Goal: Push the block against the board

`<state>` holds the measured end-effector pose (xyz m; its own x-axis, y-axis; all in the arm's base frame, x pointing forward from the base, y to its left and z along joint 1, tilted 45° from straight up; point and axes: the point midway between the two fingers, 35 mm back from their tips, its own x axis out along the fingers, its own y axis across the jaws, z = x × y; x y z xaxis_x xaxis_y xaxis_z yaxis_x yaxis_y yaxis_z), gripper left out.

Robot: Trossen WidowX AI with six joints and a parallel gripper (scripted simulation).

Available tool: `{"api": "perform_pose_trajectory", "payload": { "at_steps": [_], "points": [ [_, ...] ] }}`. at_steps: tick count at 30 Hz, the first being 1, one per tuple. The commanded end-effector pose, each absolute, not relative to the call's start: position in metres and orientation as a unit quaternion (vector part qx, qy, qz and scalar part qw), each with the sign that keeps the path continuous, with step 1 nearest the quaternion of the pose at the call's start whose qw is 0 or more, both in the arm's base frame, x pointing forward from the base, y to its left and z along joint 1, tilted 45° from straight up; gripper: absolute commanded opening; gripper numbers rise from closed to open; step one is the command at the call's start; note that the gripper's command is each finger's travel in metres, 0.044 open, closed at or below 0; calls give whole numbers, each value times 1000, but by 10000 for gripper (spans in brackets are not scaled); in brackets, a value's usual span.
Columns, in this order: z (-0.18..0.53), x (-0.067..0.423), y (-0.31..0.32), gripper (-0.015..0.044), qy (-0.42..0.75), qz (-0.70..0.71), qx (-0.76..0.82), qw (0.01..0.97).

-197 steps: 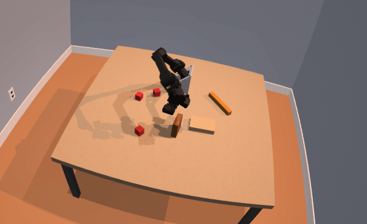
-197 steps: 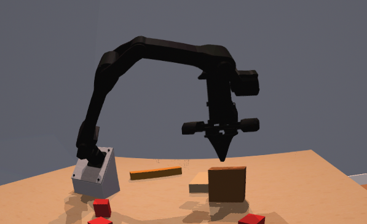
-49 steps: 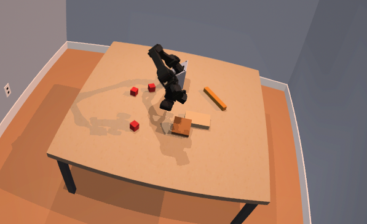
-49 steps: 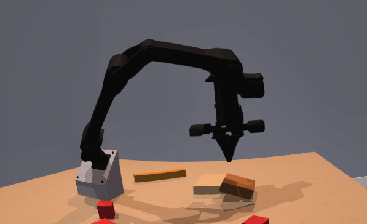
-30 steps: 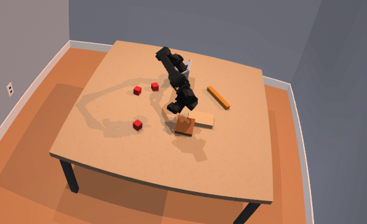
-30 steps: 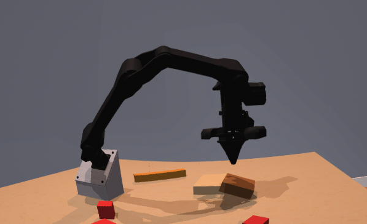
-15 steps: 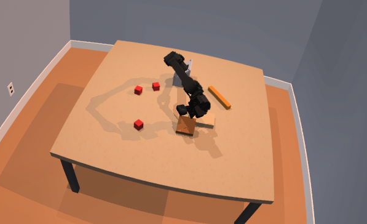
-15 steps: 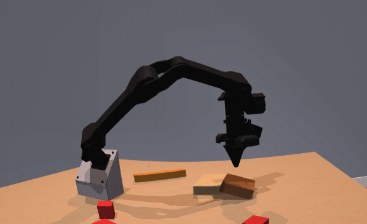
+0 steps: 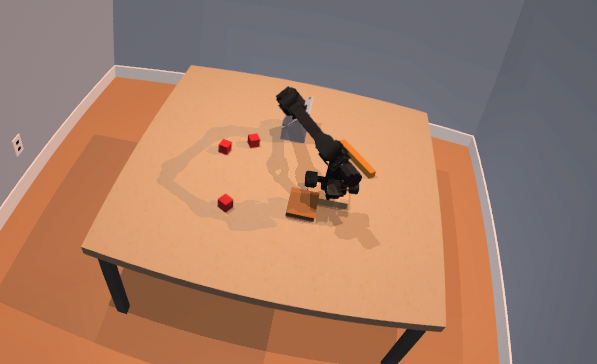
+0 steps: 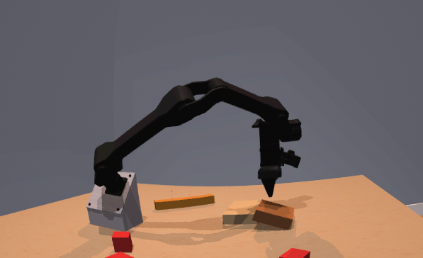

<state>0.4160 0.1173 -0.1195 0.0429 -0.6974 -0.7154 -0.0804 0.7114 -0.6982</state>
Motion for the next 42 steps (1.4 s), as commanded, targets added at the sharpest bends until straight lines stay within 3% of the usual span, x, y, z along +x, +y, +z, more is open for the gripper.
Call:
{"api": "perform_pose_trajectory", "payload": {
  "at_steps": [1, 11, 42],
  "points": [
    [-123, 417, 121, 0, 643, -249, -279, 668],
    [-163, 420, 82, 0, 643, -250, -280, 668],
    [-164, 400, 82, 0, 643, -250, -280, 668]
  ]
}}
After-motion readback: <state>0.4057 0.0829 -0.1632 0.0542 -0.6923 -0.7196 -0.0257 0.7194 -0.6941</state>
